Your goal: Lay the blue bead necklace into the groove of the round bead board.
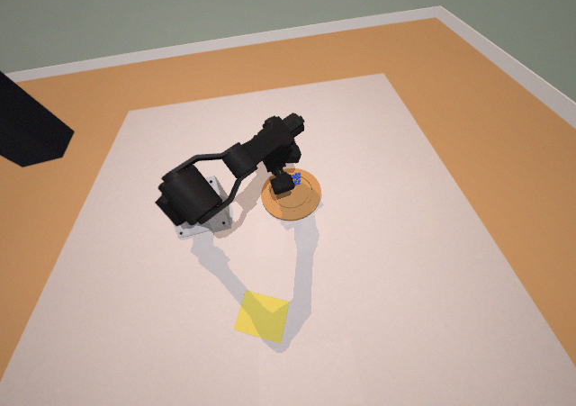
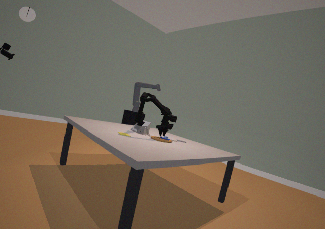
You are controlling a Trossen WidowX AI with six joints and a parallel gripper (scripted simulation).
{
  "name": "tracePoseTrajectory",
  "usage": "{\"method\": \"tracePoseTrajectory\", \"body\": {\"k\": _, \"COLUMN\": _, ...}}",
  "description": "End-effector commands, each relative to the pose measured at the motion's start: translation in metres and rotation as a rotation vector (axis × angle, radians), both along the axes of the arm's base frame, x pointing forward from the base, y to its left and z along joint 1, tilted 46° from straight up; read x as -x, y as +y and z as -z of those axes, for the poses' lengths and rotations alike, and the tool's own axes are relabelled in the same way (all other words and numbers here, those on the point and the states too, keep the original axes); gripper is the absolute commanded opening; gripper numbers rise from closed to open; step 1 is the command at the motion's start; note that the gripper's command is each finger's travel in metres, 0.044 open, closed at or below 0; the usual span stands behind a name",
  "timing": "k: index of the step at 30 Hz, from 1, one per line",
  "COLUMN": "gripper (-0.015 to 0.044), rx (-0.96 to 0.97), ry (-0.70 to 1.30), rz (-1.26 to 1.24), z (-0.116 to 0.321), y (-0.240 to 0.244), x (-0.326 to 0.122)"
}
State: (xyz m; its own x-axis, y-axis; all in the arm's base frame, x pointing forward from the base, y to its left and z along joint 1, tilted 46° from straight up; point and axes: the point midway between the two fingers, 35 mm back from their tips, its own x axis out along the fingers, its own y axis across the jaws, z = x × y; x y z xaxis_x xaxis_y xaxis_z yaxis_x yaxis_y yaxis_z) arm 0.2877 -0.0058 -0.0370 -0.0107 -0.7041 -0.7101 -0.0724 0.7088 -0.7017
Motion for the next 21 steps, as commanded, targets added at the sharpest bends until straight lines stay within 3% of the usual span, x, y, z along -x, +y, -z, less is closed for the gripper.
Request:
{"method": "tracePoseTrajectory", "body": {"k": 1, "gripper": 0.025, "rx": 0.008, "ry": 0.012, "rz": 0.0, "z": 0.0068, "y": -0.0076, "x": 0.0034}}
{"method": "tracePoseTrajectory", "body": {"k": 12, "gripper": 0.025, "rx": 0.01, "ry": 0.013, "rz": 0.001, "z": 0.0105, "y": -0.0118, "x": 0.0043}}
{"method": "tracePoseTrajectory", "body": {"k": 17, "gripper": 0.0119, "rx": 0.004, "ry": 0.007, "rz": 0.004, "z": 0.009, "y": -0.0099, "x": 0.0027}}
{"method": "tracePoseTrajectory", "body": {"k": 21, "gripper": 0.0092, "rx": 0.004, "ry": 0.007, "rz": 0.004, "z": 0.009, "y": -0.0099, "x": 0.0027}}
